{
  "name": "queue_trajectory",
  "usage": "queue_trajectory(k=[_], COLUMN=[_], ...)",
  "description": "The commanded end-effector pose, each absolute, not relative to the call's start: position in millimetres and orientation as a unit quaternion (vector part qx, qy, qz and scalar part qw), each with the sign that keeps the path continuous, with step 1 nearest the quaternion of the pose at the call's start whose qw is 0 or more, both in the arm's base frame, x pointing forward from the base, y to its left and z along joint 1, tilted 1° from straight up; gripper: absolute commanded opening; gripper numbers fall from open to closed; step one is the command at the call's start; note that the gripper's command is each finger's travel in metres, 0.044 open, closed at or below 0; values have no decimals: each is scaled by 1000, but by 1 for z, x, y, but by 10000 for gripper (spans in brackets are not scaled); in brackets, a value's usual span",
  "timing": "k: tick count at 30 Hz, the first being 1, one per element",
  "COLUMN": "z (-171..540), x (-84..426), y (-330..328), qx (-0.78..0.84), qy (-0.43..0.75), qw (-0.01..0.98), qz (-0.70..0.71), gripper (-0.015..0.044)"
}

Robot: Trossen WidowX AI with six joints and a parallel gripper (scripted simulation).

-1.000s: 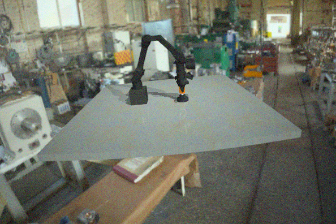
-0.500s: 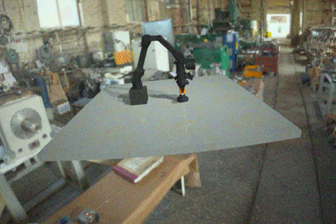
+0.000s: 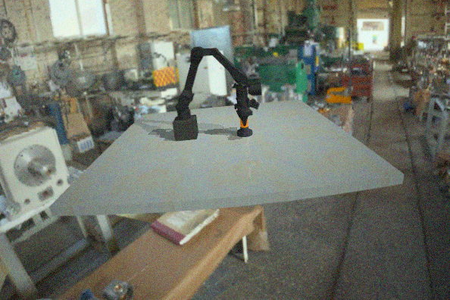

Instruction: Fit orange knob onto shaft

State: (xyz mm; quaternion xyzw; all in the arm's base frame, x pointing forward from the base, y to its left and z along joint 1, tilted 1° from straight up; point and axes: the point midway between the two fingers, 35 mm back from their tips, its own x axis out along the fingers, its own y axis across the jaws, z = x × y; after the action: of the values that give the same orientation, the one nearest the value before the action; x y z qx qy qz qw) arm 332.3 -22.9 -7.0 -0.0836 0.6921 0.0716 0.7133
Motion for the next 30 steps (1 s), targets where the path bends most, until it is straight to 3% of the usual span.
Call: queue_trajectory(k=[1, 10, 26, 30], z=[-11, -9, -9, -9], x=[332, 332, 332, 332], y=[-23, -23, -23, -23], qx=[-72, -77, -77, -77], qy=[693, 693, 693, 693], qw=[714, 714, 714, 714], qz=[61, 65, 65, 65], gripper=[0, 0, 420, 440])
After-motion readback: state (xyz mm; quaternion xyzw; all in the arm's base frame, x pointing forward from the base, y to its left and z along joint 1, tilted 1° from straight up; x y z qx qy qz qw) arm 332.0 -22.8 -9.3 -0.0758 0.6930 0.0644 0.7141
